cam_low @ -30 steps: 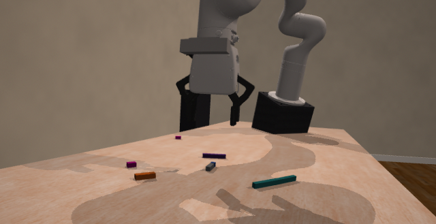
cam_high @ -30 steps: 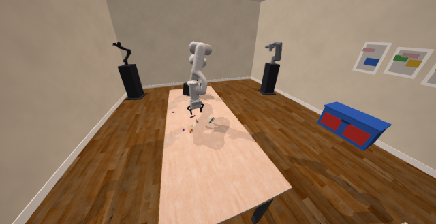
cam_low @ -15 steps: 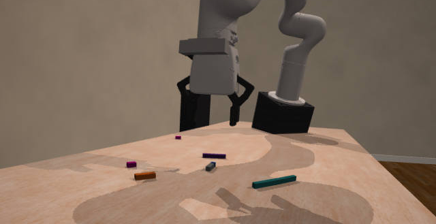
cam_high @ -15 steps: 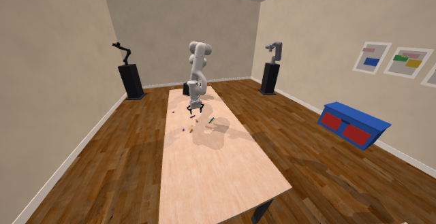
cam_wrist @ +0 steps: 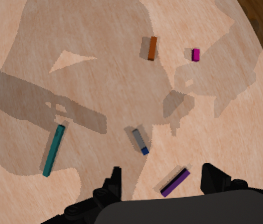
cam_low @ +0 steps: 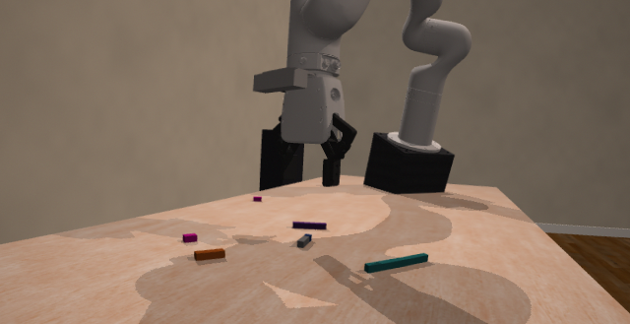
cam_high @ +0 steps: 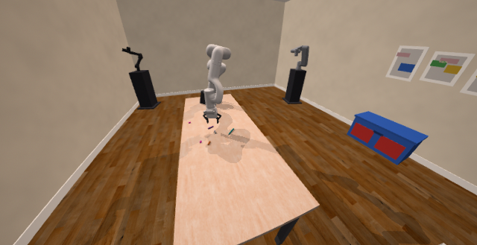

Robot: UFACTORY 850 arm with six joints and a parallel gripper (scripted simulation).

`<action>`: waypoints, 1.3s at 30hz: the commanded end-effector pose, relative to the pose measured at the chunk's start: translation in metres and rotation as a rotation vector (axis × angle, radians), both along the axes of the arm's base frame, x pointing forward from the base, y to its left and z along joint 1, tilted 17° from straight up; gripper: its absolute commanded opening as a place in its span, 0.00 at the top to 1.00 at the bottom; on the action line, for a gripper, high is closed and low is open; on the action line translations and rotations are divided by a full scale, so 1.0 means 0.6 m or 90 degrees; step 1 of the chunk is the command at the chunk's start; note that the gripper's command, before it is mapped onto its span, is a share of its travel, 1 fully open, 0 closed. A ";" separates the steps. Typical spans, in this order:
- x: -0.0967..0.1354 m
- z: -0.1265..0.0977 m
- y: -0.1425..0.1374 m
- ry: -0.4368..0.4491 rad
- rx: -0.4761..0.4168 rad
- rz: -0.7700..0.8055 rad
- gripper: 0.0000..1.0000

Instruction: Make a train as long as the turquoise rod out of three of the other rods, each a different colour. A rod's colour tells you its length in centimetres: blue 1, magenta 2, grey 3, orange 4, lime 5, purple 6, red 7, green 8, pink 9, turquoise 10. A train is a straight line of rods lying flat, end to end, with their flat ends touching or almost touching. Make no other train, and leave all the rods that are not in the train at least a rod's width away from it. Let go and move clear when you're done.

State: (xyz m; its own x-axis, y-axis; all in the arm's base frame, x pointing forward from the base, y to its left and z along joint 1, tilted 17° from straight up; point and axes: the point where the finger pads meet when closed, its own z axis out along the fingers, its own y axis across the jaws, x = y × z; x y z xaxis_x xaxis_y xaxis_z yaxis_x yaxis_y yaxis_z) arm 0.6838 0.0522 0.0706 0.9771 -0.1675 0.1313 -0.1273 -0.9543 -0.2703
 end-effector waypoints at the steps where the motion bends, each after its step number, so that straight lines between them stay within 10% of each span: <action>1: -0.016 -0.009 -0.009 0.026 0.014 -0.102 0.00; 24: -0.088 -0.048 -0.046 0.119 0.073 -0.476 0.00; 25: -0.088 -0.048 -0.046 0.119 0.073 -0.476 0.76; 39: -0.088 -0.048 -0.046 0.119 0.073 -0.476 0.76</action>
State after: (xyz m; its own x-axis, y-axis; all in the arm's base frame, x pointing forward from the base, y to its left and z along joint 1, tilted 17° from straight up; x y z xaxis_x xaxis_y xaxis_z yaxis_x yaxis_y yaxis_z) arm 0.6303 0.0251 0.0408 0.6040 -0.7926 -0.0838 -0.7792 -0.5651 -0.2709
